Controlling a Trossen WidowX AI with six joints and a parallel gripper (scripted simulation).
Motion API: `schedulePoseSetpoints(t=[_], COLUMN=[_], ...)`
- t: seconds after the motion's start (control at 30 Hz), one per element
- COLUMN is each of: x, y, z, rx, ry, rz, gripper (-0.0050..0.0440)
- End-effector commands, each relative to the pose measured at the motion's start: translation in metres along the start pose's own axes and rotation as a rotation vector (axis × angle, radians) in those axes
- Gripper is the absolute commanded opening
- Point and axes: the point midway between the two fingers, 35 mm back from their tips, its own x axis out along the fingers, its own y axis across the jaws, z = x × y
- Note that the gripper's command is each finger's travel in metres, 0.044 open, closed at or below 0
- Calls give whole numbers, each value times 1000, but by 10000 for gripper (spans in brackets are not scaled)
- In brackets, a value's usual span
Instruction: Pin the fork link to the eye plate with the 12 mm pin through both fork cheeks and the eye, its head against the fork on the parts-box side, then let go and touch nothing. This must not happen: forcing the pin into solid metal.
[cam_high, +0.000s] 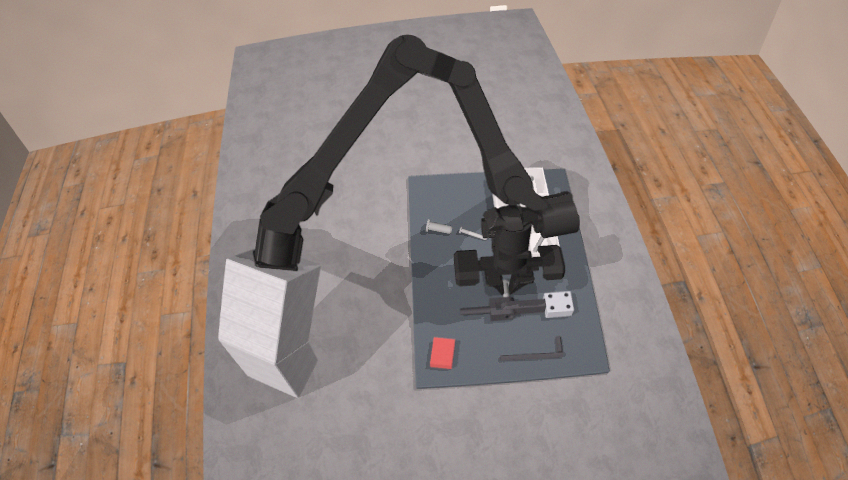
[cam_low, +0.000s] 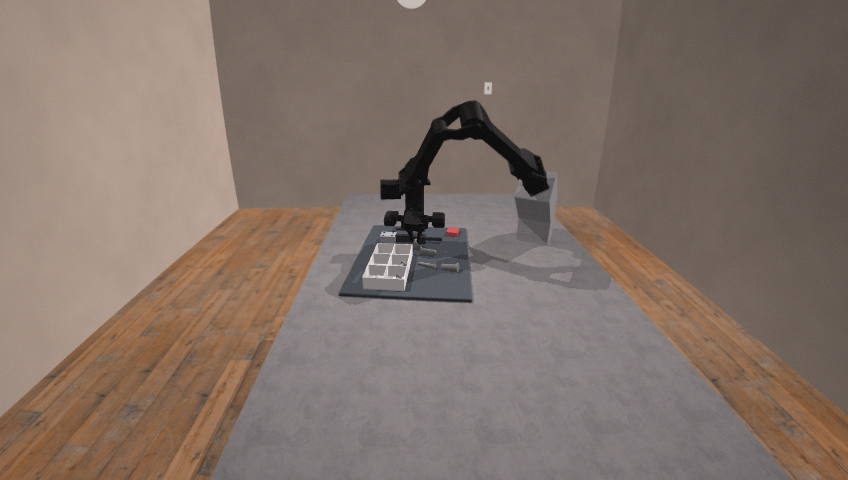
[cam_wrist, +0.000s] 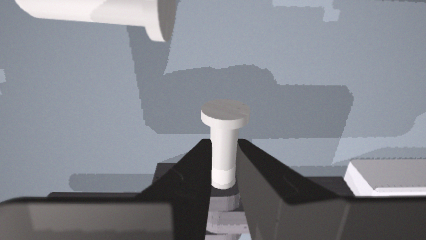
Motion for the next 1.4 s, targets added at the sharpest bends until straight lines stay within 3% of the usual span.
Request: schedulePoseSetpoints(t=[0.0,1.37], x=[1,1], y=[0,0], z=[-5,-1], rx=[2,2], ry=[9,10], rz=[0,0], gripper=[19,19])
